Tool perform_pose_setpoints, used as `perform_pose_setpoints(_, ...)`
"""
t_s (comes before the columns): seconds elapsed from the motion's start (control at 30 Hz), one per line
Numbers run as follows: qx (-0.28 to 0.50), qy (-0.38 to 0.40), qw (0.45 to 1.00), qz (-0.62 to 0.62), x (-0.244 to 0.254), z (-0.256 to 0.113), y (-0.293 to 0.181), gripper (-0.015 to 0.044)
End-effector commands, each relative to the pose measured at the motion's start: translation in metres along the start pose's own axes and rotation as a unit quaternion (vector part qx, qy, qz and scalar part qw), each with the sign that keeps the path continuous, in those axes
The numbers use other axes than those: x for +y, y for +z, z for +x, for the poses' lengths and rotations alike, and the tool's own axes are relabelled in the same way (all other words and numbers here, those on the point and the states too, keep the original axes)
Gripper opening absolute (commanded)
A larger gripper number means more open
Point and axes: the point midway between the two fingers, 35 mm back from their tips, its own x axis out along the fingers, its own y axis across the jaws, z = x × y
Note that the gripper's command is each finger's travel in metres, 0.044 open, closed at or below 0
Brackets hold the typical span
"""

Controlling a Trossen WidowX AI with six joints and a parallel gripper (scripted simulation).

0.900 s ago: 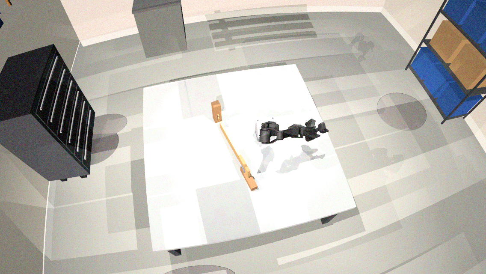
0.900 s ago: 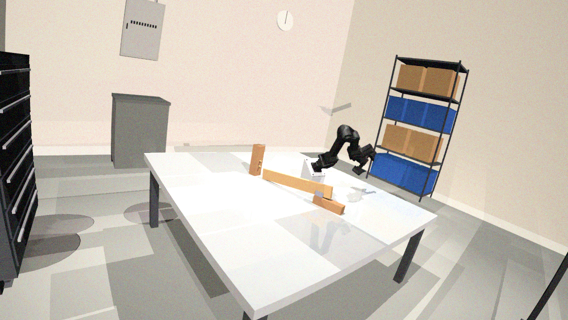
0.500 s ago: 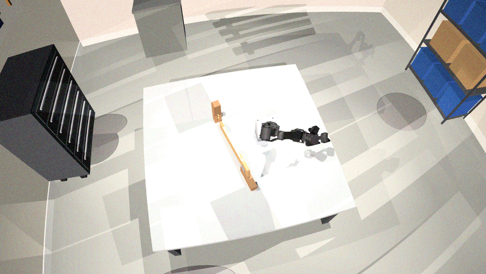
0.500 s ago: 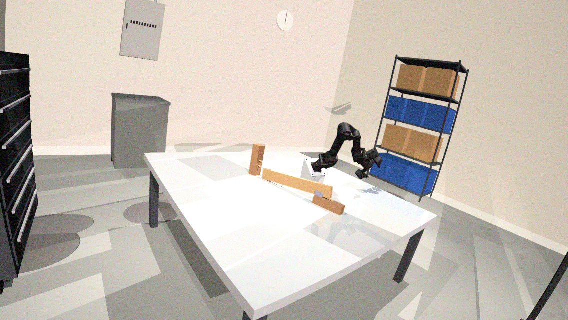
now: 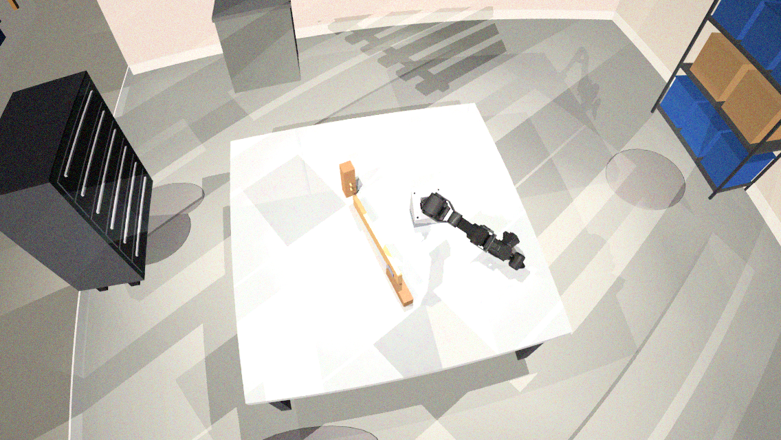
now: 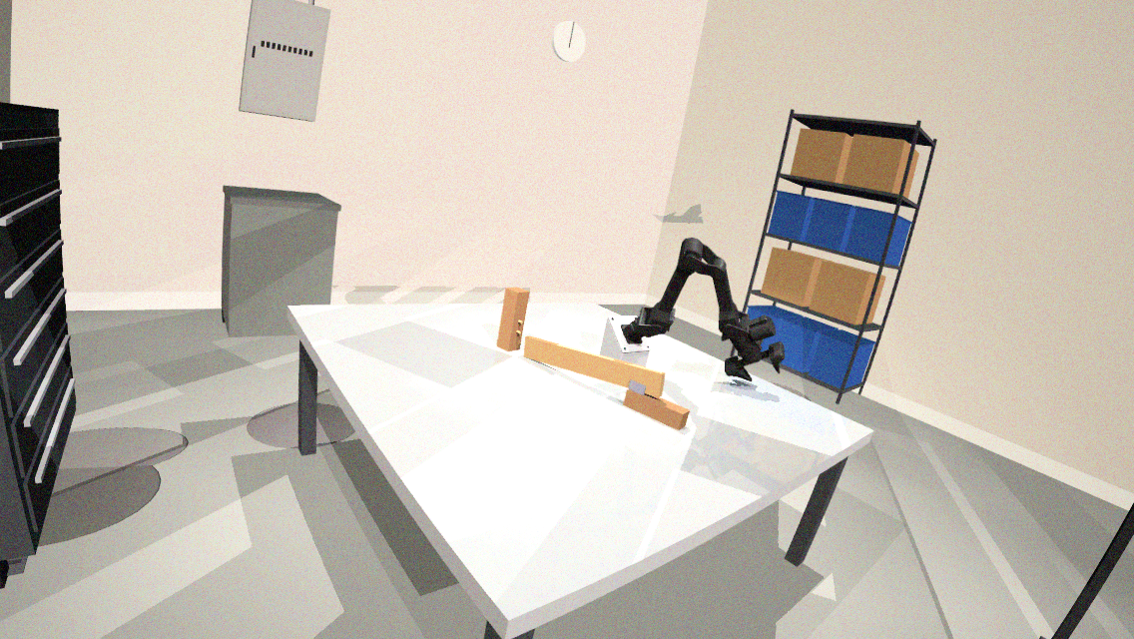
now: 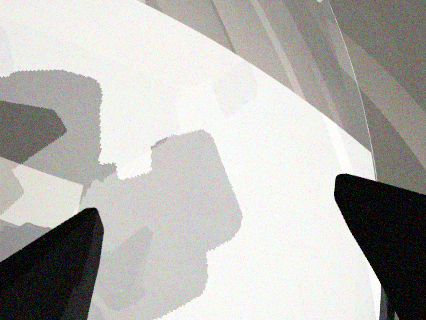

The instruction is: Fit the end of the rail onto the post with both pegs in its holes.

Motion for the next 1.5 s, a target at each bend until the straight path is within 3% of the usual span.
perform_pose_setpoints(0.0,0.039,-0.005,0.997,0.062,-0.011,0.002,-0.035,0.044)
perform_pose_setpoints(0.37,0.151,-0.053,0.96,0.23,-0.043,-0.02,-0.139,0.044)
perform_pose_setpoints(0.73,0.252,-0.129,0.884,0.373,-0.065,-0.075,-0.24,0.044)
perform_pose_setpoints(1.1,0.391,-0.201,0.786,0.435,-0.056,-0.18,-0.343,0.044)
perform_pose_setpoints(1.47,0.539,-0.254,0.66,0.458,-0.022,-0.324,-0.4,0.044)
